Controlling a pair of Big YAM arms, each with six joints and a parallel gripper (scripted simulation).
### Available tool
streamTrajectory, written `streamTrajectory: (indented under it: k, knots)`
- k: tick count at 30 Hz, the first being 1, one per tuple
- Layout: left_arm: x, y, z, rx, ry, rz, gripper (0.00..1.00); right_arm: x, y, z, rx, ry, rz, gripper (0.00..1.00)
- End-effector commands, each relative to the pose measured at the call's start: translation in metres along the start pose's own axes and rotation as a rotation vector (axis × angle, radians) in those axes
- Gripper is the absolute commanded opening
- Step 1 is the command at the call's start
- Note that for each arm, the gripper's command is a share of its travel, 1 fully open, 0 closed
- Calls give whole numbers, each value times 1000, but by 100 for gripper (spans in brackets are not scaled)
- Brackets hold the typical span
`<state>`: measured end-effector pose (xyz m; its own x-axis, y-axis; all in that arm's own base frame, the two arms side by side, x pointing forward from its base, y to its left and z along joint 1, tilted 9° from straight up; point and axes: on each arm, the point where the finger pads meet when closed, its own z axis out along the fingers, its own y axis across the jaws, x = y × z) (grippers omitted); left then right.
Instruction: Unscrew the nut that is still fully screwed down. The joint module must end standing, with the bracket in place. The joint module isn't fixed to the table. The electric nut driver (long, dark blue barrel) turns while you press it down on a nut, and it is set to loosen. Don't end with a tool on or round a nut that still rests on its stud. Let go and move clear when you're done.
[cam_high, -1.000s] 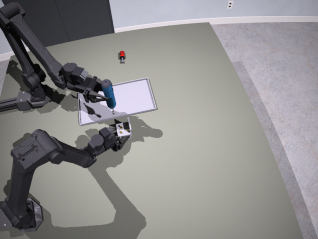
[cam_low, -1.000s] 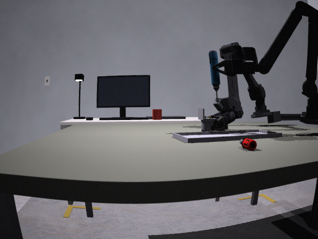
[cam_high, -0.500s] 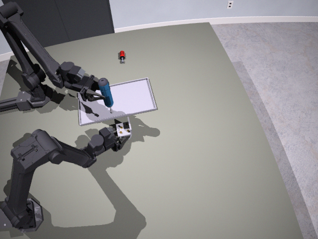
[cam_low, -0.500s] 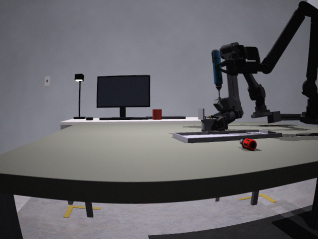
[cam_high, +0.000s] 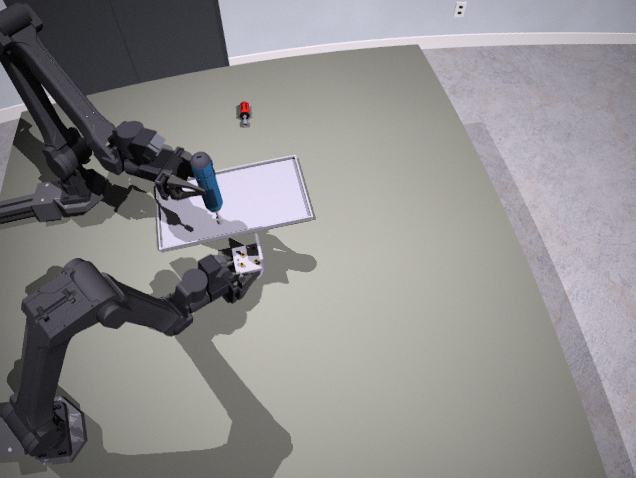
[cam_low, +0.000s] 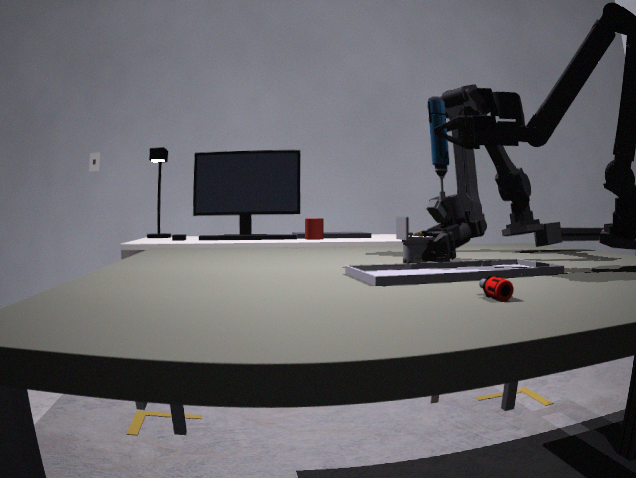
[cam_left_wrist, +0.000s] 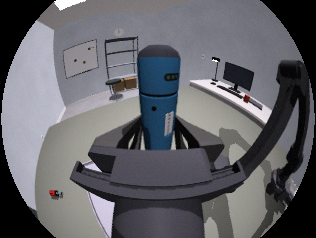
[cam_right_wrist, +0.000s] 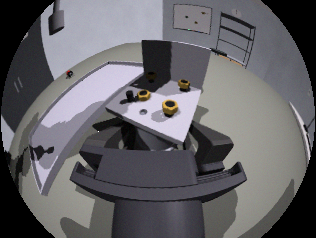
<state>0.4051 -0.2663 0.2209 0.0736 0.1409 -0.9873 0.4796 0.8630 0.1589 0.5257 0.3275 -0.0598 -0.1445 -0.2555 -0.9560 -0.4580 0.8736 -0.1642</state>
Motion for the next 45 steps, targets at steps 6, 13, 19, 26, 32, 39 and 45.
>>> streamTrajectory:
  k: [6,13,19,26,32,39,45]
  knots:
    - [-34,-4,-1,5,-85,2,42,15,-9,0,11,35,1,59]
    - [-41,-4,1,3,-97,0,42,15,-9,0,11,35,1,59]
    - [-42,-4,0,5,-97,2,42,15,-9,0,11,35,1,59]
    - [-42,-5,1,8,-85,4,42,15,-9,0,11,35,1,59]
    - [-44,8,7,-17,-79,-23,42,15,-9,0,11,35,1,59]
    - [-25,34,15,-63,-1,-66,42,15,-9,0,11,35,1,59]
    - [-18,42,21,-77,22,-92,42,15,-9,0,11,35,1,59]
